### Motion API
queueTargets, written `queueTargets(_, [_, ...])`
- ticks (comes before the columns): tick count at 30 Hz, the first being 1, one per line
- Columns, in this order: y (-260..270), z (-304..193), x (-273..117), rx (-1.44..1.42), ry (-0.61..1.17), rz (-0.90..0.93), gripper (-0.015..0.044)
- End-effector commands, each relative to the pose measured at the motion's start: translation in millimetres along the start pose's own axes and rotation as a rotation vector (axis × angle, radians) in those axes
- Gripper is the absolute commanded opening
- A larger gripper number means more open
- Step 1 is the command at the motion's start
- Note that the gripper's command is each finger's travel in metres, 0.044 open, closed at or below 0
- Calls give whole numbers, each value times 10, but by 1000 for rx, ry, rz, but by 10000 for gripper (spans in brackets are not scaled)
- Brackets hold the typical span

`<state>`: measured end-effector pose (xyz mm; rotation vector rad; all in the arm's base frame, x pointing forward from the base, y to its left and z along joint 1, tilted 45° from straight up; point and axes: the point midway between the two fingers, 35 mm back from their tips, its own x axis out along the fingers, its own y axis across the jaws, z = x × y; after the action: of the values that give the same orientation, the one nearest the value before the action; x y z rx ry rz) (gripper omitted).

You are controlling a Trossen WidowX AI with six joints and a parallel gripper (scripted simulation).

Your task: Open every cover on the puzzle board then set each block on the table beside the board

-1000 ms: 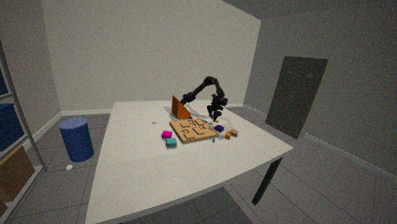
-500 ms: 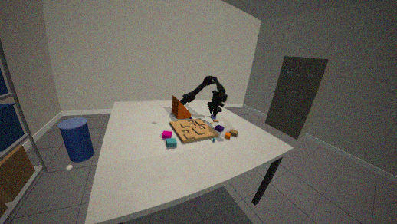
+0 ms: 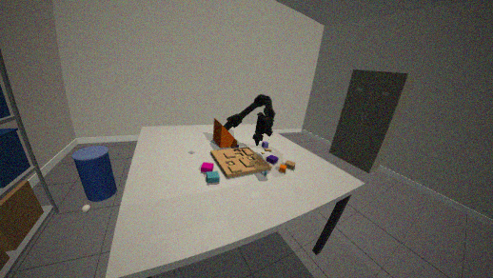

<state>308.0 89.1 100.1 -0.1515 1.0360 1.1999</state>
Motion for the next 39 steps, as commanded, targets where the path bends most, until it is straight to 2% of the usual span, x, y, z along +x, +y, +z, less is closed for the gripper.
queueTargets(1, [-156, -145, 1, 126, 6, -5, 0])
queueTargets(11, [-475, -531, 6, 524, 5, -2, 0])
queueTargets(28, [-750, -1072, 24, 2319, 10, 17, 0])
queueTargets(39, [-781, -1110, 25, 2387, 11, 18, 0])
